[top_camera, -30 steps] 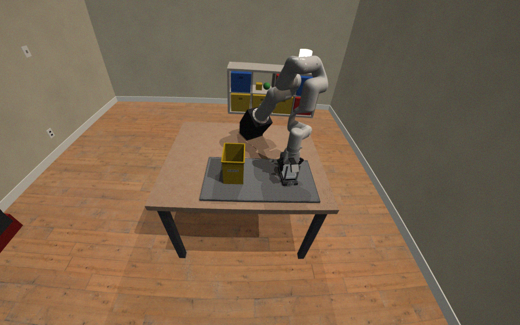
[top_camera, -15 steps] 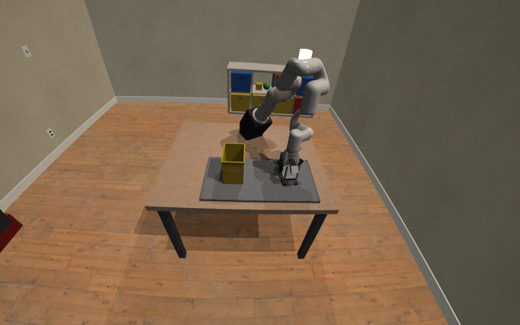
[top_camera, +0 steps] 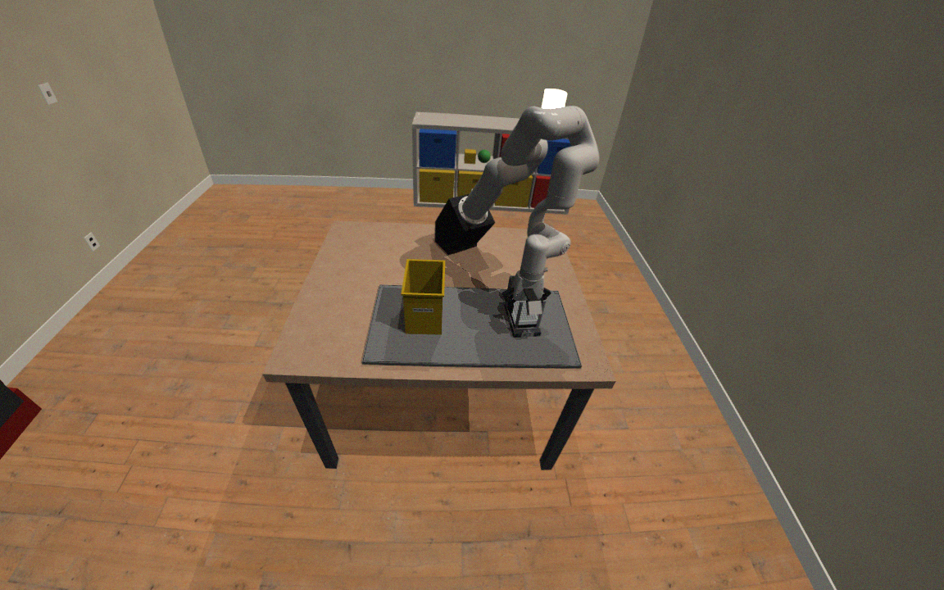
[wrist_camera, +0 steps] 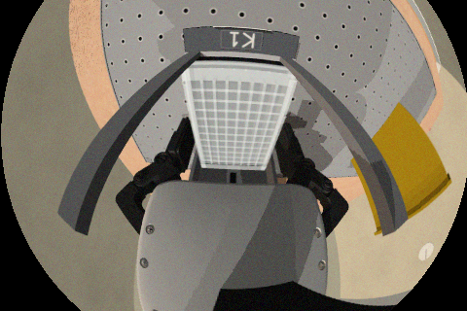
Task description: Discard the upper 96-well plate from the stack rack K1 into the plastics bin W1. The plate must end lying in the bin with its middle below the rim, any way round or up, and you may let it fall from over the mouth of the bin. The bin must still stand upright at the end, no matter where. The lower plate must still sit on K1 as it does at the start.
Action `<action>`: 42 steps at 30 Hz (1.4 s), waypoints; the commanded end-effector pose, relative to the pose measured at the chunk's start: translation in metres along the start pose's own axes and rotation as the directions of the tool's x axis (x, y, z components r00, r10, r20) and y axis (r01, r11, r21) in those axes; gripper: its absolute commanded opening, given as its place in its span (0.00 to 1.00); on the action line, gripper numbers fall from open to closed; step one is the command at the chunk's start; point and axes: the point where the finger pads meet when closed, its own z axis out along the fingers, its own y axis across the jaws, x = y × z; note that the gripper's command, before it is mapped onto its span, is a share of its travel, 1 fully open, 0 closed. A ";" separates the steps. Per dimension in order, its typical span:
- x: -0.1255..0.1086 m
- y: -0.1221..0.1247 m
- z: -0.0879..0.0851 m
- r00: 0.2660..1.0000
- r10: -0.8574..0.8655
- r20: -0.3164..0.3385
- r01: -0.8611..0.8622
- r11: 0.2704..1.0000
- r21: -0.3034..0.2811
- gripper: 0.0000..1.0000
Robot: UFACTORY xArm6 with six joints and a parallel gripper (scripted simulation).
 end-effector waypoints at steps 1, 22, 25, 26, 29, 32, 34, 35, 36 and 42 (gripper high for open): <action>0.001 0.000 0.000 1.000 0.000 -0.002 0.000 1.000 0.001 1.00; 0.001 0.000 -0.001 1.000 0.000 -0.002 0.000 1.000 0.001 0.00; 0.001 0.000 -0.001 1.000 0.000 -0.002 0.000 1.000 0.001 0.00; 0.001 0.000 -0.001 1.000 0.000 -0.002 0.000 1.000 0.001 0.00; 0.001 0.000 -0.001 1.000 0.000 -0.002 0.000 1.000 0.001 0.00; 0.001 0.000 -0.001 1.000 0.000 -0.002 0.000 1.000 0.001 0.00; 0.001 0.000 -0.001 1.000 0.000 -0.002 0.000 1.000 0.001 0.00; 0.001 0.000 -0.001 1.000 0.000 -0.002 0.000 1.000 0.001 0.00; 0.001 0.000 -0.001 1.000 0.000 -0.002 0.000 1.000 0.001 0.00; 0.001 0.000 -0.001 1.000 0.000 -0.002 0.000 1.000 0.001 0.00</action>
